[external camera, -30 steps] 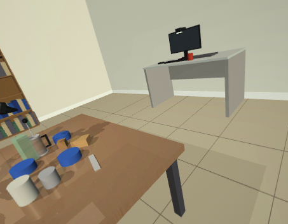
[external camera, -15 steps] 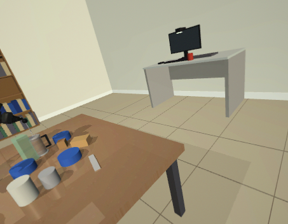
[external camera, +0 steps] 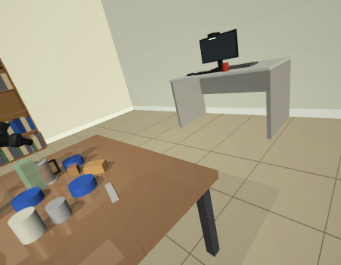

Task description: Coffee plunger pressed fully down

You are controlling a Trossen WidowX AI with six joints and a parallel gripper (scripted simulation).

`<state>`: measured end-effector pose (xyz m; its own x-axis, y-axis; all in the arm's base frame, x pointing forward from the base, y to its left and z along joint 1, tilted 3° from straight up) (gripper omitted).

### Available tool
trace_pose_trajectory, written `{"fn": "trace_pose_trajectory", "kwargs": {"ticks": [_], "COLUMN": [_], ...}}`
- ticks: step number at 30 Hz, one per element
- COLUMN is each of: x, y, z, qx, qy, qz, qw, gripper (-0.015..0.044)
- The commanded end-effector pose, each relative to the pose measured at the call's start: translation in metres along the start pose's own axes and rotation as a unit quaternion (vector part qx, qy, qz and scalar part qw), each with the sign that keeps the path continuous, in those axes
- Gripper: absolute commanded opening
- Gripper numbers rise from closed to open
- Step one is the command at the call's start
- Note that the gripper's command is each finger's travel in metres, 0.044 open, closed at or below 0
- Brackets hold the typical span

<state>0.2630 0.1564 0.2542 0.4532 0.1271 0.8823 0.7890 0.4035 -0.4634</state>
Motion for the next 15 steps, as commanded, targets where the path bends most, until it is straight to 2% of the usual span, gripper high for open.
{"fn": "trace_pose_trajectory", "kwargs": {"ticks": [1,6,15], "x": [-0.0031,-0.0035,-0.0035], "y": [0.0076,0.0133,0.0133], "z": [0.0000,0.0000,0.0000], "qx": [0.001,0.001,0.001], "qy": [-0.003,-0.003,-0.003], "qz": [0.004,0.004,0.004], "qw": [1.000,1.000,1.000], "gripper": [0.0440,0.0440,0.0204]}}
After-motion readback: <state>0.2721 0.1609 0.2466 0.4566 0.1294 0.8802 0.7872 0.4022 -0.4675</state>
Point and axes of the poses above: the point midway between the two fingers, 35 mm back from their tips, its own y axis out along the fingers, its own z axis across the jaws, x = y × z, the point moved 3 cm from there along -y, back along the fingers, and after that the axes turned 8 degrees about y, right-handed, at the moved point
